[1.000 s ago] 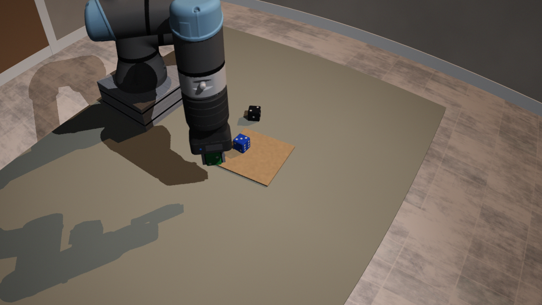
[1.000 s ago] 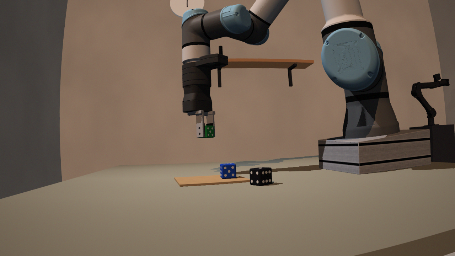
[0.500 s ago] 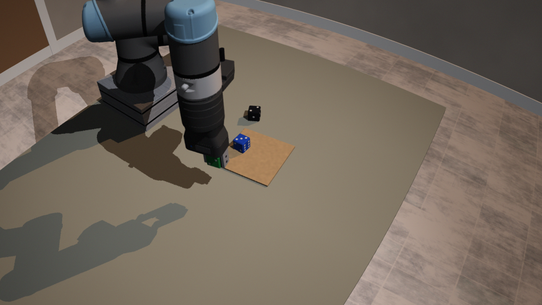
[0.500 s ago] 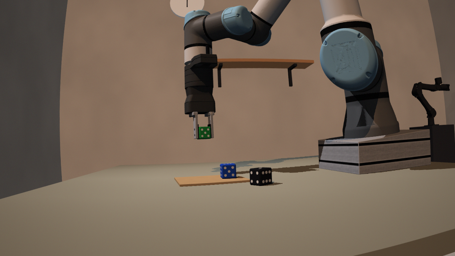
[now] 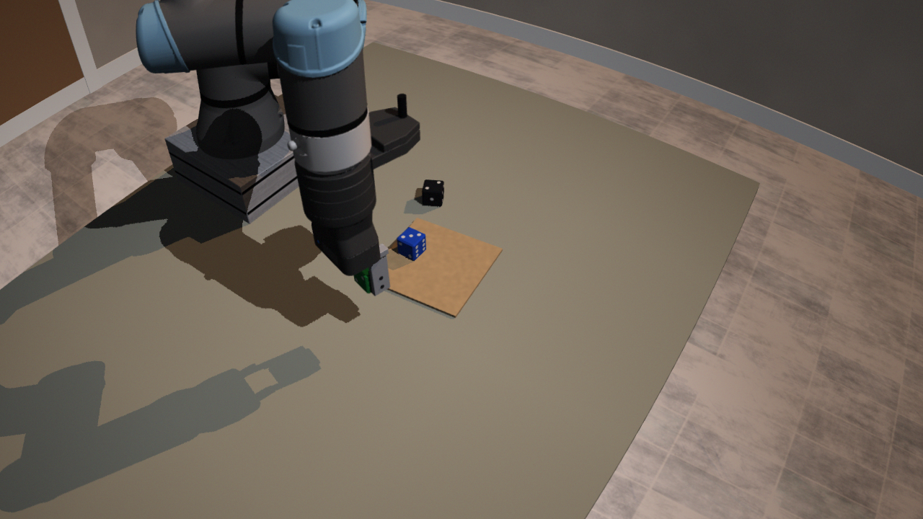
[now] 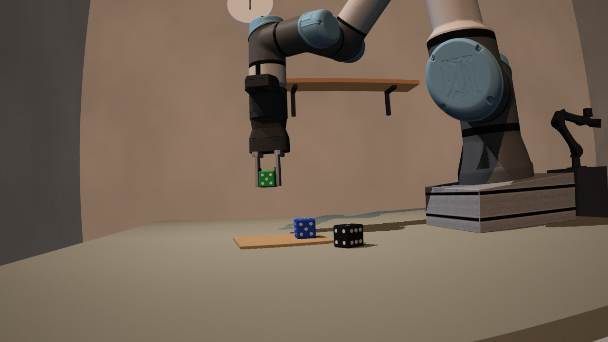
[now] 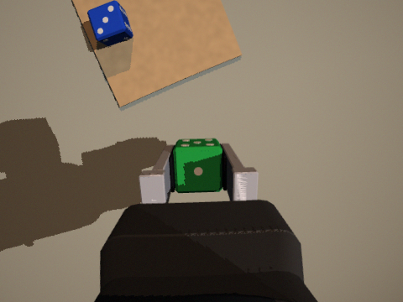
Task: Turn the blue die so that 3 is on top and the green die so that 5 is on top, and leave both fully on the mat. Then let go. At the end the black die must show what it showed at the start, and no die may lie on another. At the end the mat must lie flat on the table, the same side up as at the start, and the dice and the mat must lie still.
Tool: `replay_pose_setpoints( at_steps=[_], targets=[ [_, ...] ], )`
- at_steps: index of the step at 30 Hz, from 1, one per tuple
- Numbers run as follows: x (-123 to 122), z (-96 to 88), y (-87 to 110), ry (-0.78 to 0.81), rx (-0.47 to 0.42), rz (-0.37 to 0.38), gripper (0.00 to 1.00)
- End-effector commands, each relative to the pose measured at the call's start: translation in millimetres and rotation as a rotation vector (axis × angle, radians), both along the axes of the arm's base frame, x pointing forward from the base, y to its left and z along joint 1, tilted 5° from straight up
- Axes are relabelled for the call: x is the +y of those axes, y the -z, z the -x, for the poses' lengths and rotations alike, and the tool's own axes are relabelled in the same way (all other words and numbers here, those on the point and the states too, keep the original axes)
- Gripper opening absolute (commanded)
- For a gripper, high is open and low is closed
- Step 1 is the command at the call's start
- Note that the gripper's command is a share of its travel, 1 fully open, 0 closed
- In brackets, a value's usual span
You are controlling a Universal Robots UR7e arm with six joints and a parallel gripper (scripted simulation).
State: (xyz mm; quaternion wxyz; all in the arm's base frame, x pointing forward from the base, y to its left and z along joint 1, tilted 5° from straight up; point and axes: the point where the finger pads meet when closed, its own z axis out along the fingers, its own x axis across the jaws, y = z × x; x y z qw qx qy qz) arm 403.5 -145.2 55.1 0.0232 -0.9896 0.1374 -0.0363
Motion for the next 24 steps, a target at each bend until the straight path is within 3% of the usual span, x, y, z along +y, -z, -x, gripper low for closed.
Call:
replay_pose_setpoints(
  at_steps=[1, 14, 24],
  targets=[
    [-2.2, -1.8, 0.1, 0.115, 0.003, -0.008, 0.57],
    [-8.6, -5.1, 1.5, 0.424, 0.014, -0.033, 0.57],
    [-11.5, -5.9, 2.1, 0.541, 0.018, -0.042, 0.57]
  ],
)
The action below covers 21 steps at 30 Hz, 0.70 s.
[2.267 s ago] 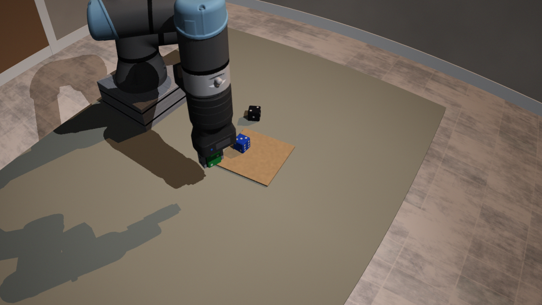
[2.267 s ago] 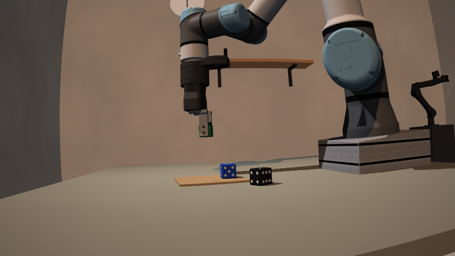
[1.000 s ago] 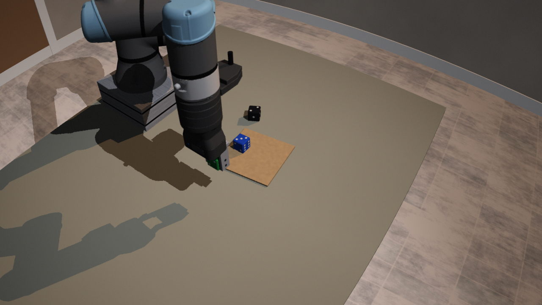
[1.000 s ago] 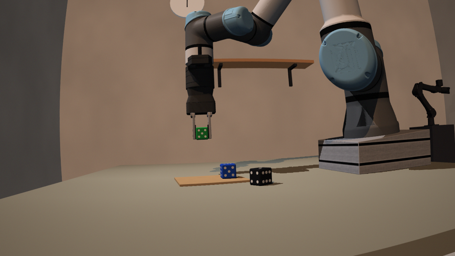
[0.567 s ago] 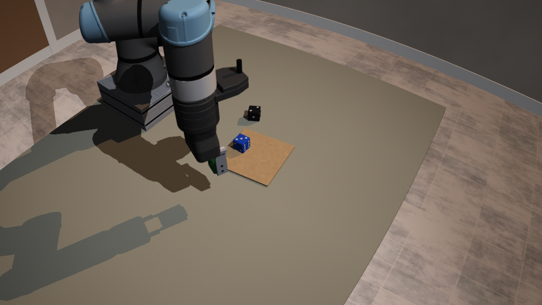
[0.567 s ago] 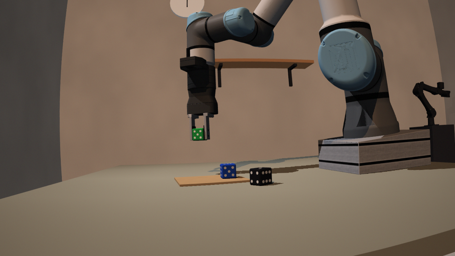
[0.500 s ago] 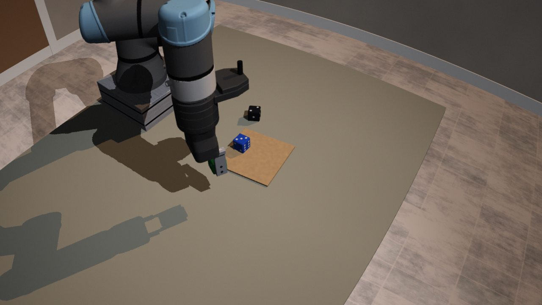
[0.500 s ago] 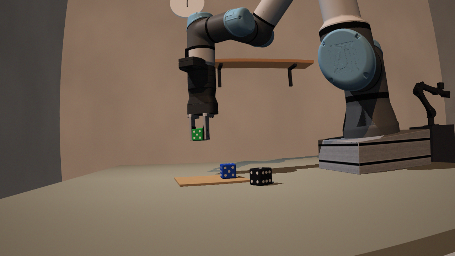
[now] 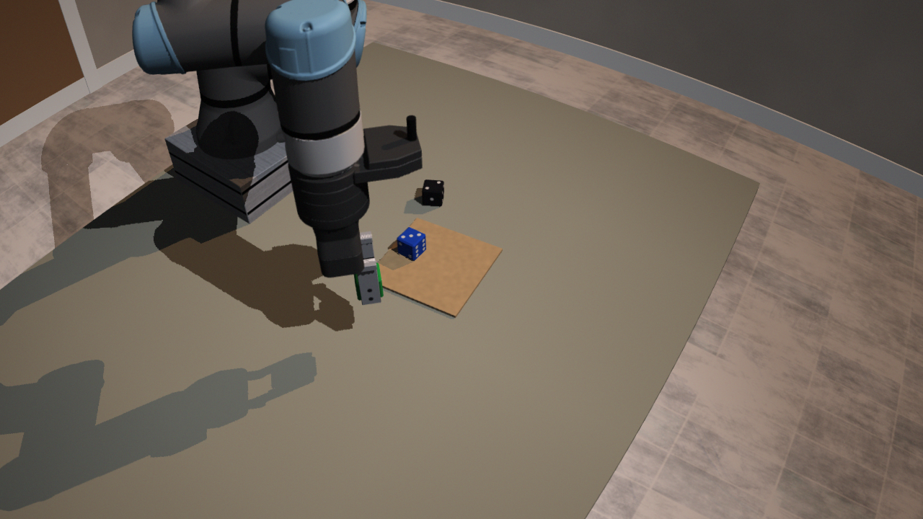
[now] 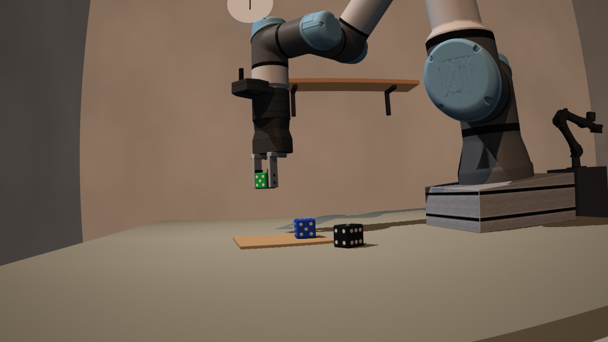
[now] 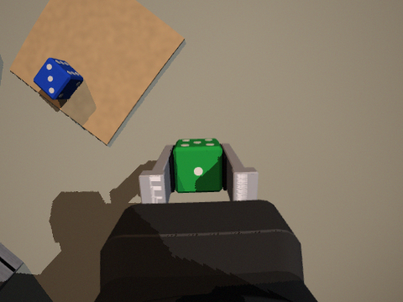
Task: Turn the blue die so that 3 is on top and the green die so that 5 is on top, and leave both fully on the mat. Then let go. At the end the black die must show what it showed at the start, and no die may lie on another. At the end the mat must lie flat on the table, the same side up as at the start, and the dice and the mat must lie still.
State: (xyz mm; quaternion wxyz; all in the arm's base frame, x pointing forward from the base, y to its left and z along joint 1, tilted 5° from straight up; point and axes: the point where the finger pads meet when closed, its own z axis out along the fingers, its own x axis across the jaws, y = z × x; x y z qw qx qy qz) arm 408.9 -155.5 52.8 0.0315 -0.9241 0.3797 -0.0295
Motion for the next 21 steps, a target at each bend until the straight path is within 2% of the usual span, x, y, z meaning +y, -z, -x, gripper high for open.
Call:
replay_pose_setpoints(
  at_steps=[1, 21],
  targets=[
    [-1.5, -0.6, -0.2, 0.049, 0.001, -0.003, 0.57],
    [-2.9, -0.9, 0.1, 0.102, 0.002, -0.008, 0.57]
  ],
)
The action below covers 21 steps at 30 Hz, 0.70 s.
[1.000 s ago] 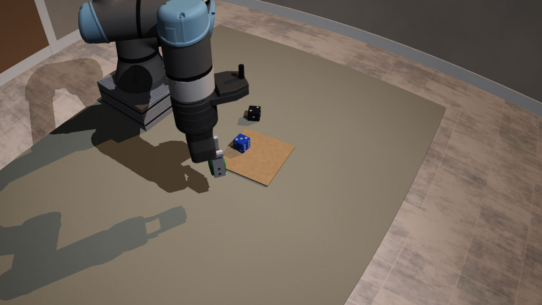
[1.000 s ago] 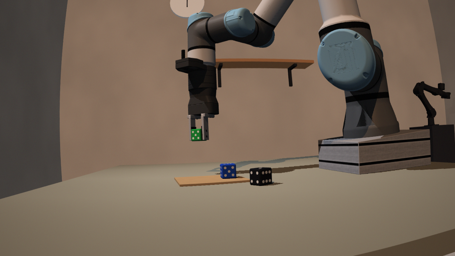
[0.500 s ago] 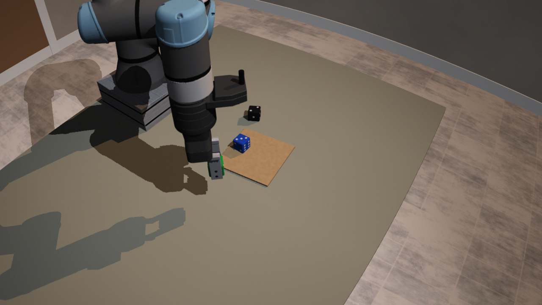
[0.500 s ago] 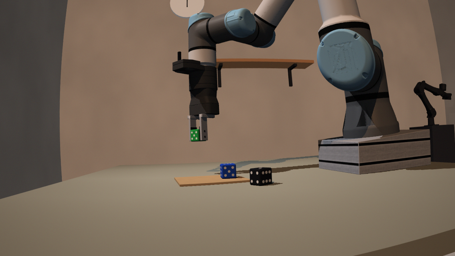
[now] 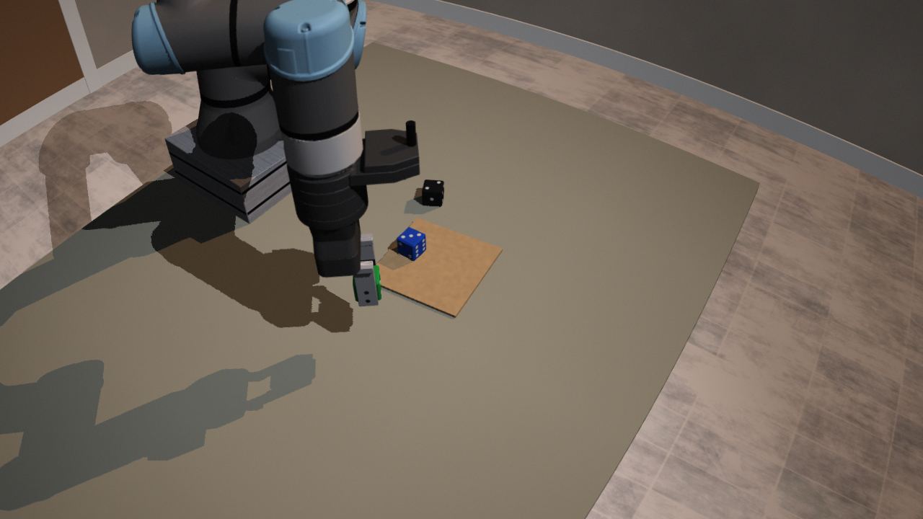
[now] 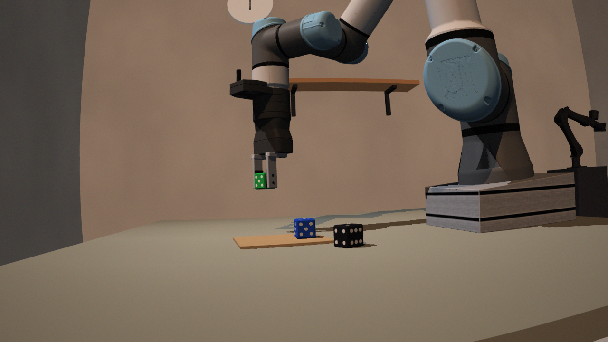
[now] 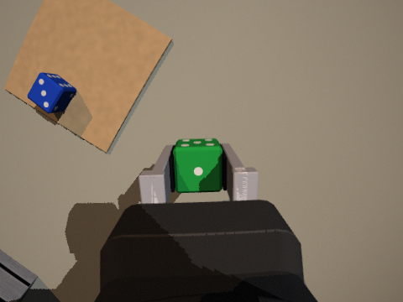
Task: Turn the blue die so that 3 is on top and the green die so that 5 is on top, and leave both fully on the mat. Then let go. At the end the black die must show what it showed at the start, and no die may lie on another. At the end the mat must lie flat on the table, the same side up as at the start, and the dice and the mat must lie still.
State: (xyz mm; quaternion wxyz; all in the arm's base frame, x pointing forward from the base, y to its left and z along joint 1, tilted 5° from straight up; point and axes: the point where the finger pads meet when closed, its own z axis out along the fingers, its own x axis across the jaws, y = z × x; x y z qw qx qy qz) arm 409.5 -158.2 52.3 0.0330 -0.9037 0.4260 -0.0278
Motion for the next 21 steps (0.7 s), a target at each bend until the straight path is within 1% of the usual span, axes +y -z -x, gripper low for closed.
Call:
replay_pose_setpoints(
  at_steps=[1, 8, 11, 16, 21],
  targets=[
    [-0.3, -0.3, -0.4, 0.001, -0.003, -0.001, 0.57],
    [-0.1, 0.0, 0.2, 0.0, -0.029, -0.025, 0.57],
    [-0.1, 0.1, 0.4, 0.0, -0.069, -0.058, 0.57],
    [0.0, 0.2, 0.8, -0.002, -0.177, -0.145, 0.57],
    [-0.1, 0.3, 1.1, -0.003, -0.333, -0.271, 0.57]
  ],
)
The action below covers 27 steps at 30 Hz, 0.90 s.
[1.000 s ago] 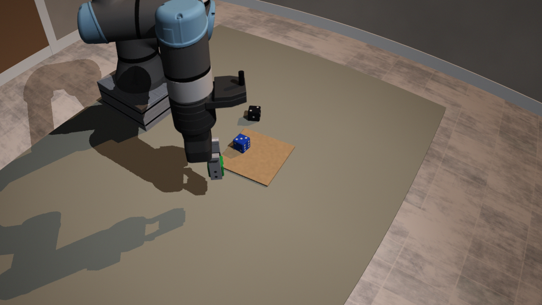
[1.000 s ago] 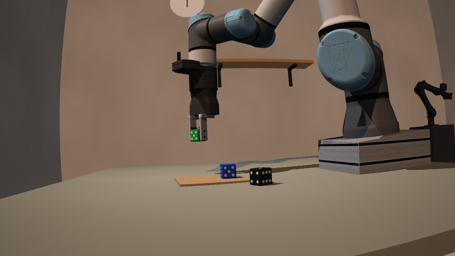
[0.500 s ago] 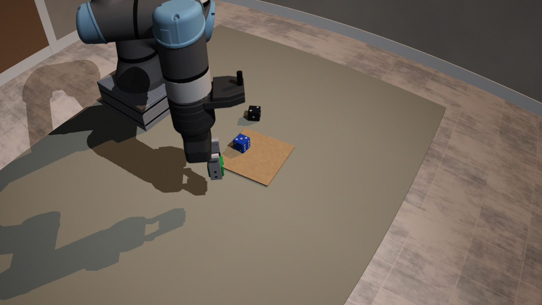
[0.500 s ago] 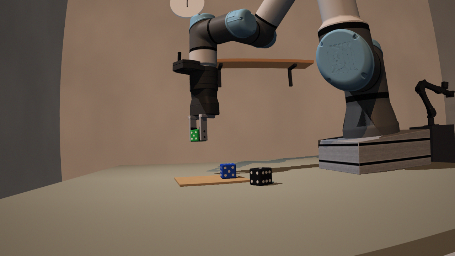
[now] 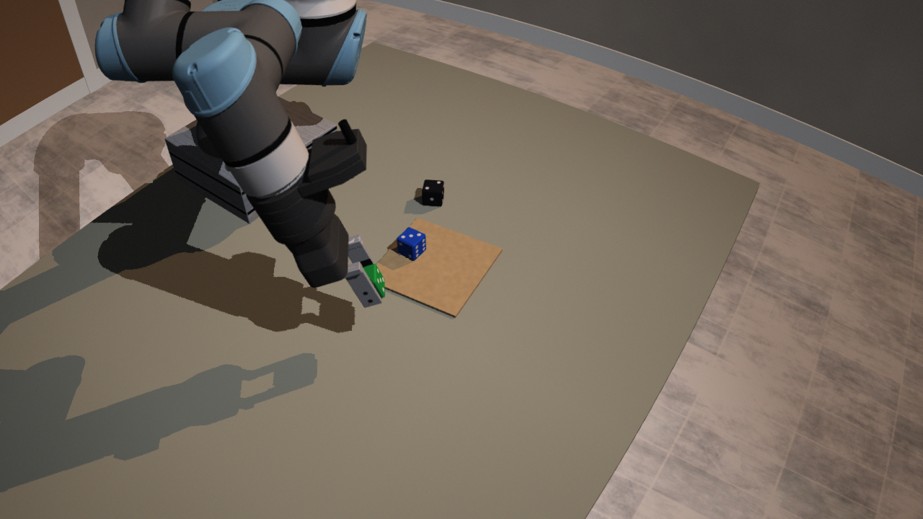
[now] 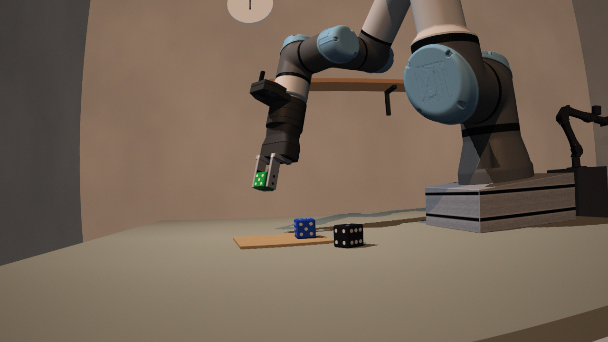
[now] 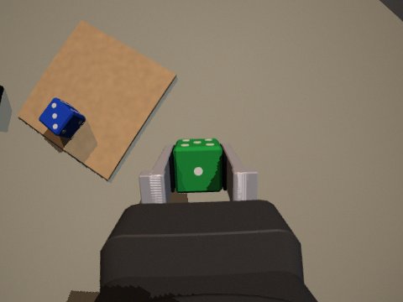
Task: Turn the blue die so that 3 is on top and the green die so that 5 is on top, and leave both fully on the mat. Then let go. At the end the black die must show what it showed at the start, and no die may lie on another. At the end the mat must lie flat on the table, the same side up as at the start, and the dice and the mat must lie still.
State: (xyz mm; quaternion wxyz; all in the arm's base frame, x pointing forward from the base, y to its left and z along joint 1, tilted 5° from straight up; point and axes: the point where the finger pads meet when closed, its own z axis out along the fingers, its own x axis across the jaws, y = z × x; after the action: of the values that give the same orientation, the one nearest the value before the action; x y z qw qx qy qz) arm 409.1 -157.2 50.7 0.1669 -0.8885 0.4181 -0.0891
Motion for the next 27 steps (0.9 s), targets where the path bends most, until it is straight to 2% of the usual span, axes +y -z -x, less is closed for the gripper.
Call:
replay_pose_setpoints(
  at_steps=[1, 4, 9, 10, 17, 27],
  targets=[
    [-0.9, 0.1, -0.2, 0.001, -0.137, -0.108, 0.57],
    [-0.9, 0.1, -0.2, 0.001, -0.143, -0.112, 0.57],
    [-1.0, 0.2, 0.2, 0.0, -0.322, -0.256, 0.57],
    [-1.0, 0.2, 0.2, 0.0, -0.326, -0.26, 0.57],
    [-3.2, -1.1, -0.3, 0.01, -0.525, -0.407, 0.57],
    [-1.6, 0.2, 0.8, 0.0, -0.603, -0.483, 0.57]
  ],
)
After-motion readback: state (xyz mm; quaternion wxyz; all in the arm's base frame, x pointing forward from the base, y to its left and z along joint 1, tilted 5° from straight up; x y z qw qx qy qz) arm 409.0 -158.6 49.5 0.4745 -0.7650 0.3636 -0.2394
